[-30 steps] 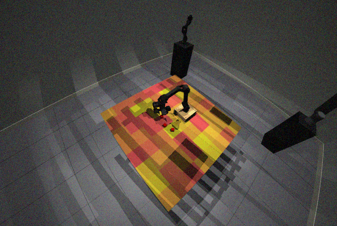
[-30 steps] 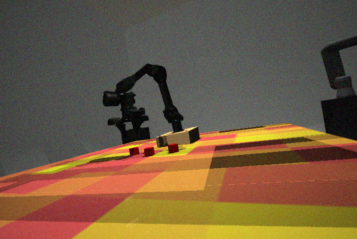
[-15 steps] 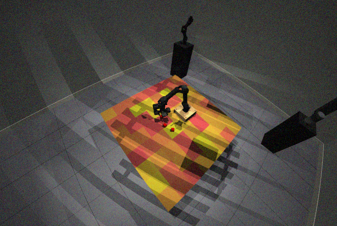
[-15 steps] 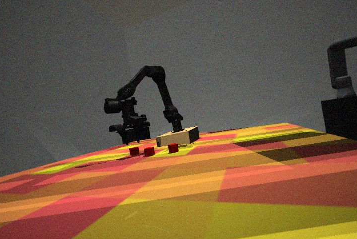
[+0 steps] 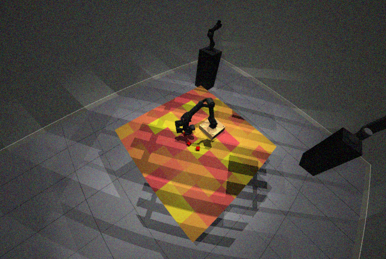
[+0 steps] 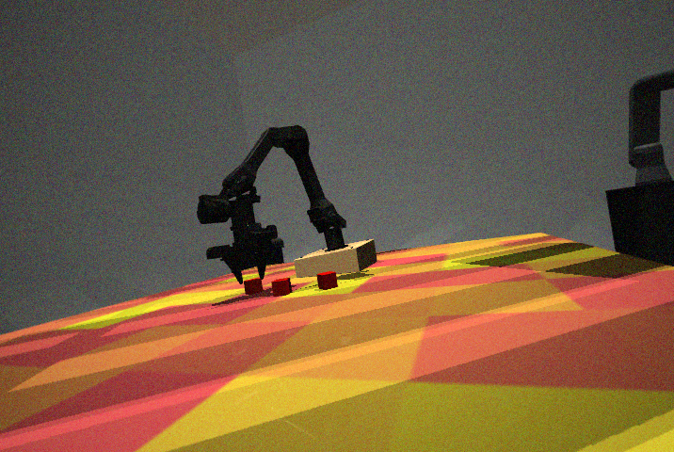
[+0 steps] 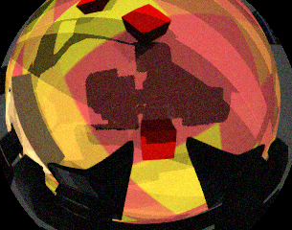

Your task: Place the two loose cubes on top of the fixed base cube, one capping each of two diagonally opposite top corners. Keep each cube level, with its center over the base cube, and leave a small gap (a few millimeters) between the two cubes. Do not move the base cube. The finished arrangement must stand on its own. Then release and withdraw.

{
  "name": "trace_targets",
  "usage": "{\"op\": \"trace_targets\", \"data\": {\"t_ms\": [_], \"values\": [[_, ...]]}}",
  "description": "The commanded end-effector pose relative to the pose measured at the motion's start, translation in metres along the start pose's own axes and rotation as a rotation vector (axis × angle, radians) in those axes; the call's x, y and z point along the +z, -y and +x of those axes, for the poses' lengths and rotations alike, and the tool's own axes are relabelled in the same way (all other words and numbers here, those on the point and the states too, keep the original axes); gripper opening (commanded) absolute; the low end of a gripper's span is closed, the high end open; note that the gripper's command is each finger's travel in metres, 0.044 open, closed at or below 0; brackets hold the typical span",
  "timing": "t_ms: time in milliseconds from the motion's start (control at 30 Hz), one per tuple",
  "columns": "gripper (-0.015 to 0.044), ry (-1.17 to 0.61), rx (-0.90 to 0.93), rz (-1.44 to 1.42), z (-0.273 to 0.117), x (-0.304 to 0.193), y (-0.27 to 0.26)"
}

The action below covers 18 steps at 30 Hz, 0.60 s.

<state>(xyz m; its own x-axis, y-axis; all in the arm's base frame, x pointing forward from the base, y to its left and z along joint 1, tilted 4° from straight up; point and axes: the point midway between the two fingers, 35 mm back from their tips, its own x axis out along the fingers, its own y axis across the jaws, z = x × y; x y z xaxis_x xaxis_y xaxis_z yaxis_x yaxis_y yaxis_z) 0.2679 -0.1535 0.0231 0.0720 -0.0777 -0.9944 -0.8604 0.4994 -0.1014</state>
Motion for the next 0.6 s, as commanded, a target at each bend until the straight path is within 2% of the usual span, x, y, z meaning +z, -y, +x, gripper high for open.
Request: {"op": "trace_targets", "data": {"t_ms": [0,100,300,567], "values": [[0.0265,-0.005,0.010,-0.003,0.0097,-0.0008,-0.0021],[0.0265,-0.005,0.010,-0.003,0.0120,-0.0008,-0.0023],[0.0107,-0.005,0.010,-0.003,0.0120,-0.0008,-0.0023],[0.0105,-0.004,0.009,0.003,0.0064,-0.0011,-0.0007]]}}
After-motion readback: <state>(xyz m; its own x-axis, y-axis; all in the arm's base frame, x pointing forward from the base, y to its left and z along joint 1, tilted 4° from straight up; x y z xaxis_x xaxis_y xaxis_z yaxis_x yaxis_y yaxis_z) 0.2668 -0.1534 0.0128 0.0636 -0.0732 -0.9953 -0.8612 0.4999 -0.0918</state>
